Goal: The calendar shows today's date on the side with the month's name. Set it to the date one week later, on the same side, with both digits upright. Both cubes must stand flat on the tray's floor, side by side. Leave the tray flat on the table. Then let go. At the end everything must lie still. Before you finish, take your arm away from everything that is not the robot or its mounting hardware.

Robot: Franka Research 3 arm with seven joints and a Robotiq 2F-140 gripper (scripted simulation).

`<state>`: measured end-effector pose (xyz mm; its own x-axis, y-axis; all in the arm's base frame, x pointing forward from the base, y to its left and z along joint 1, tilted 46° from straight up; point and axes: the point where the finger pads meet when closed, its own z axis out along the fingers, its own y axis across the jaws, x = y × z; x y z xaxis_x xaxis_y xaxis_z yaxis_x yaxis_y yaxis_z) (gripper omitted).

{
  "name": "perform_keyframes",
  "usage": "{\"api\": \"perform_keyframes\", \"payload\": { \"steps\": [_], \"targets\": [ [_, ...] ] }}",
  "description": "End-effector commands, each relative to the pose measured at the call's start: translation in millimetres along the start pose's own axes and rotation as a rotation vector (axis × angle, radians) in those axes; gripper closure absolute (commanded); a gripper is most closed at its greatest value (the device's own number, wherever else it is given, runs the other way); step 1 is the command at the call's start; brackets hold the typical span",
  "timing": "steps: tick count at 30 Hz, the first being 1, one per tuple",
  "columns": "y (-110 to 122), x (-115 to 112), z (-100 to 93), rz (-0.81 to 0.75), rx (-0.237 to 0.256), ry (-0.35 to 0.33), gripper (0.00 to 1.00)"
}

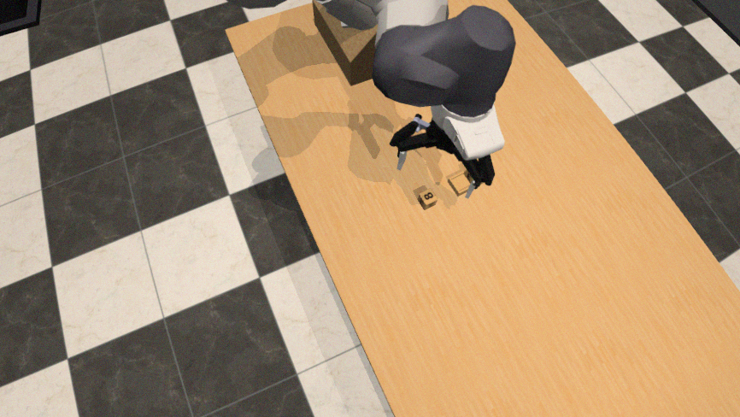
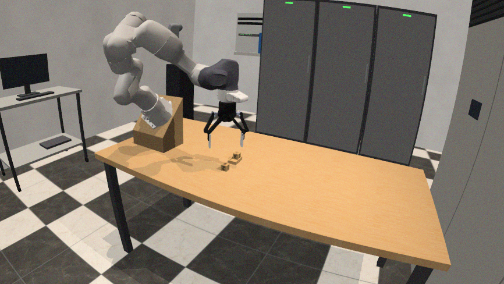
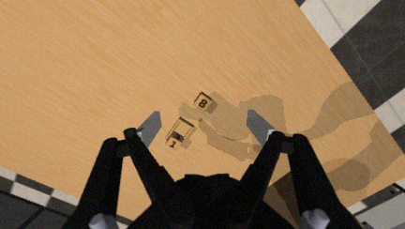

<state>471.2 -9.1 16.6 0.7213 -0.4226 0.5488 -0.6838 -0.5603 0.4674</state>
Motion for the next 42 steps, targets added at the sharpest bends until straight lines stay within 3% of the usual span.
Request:
{"api": "perform_keyframes", "payload": {
  "steps": [1, 31, 32, 42],
  "targets": [
    [-0.5, -2.6, 0.8, 0.174, 0.005, 0.007, 0.0],
    [-0.2, -2.3, 3.1, 0.639, 0.007, 0.006, 0.0],
    [-0.2, -2.3, 3.1, 0.639, 0.007, 0.006, 0.71],
    [-0.2, -2.3, 3.1, 0.639, 0.007, 0.006, 0.71]
  ]
}}
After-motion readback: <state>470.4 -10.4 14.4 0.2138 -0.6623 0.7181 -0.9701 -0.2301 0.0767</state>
